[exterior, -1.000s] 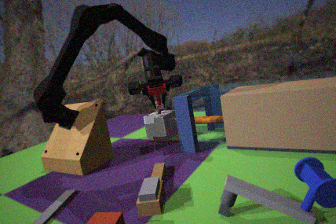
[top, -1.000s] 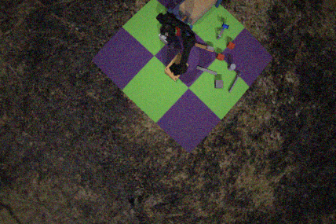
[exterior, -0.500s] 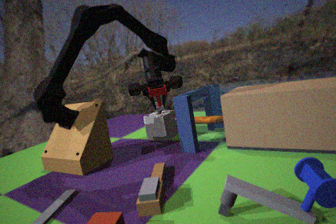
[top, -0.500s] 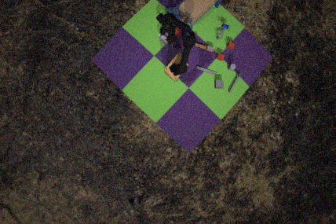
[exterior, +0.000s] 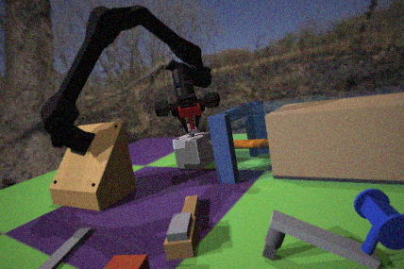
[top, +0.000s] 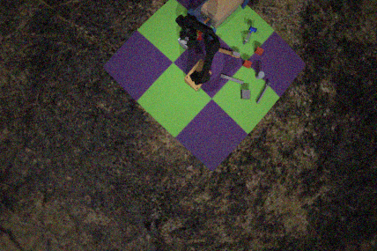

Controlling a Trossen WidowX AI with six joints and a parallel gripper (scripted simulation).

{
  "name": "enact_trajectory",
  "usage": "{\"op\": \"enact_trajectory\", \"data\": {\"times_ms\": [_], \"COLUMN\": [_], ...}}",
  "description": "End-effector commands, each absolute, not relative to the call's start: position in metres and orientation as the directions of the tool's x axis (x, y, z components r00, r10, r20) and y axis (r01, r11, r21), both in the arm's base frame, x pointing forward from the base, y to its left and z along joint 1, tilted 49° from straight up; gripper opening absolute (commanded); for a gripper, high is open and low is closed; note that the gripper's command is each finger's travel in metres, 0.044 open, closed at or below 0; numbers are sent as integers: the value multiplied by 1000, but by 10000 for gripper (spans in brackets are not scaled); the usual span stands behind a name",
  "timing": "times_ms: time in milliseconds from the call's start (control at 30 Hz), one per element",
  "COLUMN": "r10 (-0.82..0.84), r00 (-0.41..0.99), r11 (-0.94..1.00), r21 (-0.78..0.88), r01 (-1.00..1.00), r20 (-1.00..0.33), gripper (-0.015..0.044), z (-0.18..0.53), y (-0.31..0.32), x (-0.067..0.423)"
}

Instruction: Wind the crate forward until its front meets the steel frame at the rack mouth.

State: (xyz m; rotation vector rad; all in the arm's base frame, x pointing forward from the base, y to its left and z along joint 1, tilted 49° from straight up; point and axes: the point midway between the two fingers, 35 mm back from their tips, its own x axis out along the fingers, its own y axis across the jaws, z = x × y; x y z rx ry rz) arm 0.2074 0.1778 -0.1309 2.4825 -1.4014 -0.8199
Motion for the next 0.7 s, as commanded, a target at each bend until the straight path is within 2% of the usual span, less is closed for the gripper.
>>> {"op": "enact_trajectory", "data": {"times_ms": [0, 667], "r10": [-831, -831], "r00": [411, 411], "r11": [-545, -545], "r21": [406, 406], "r01": [-733, -733], "r20": [-375, -375], "gripper": [0, 0], "z": [-131, -135], "y": [177, 173], "x": [208, 209]}}
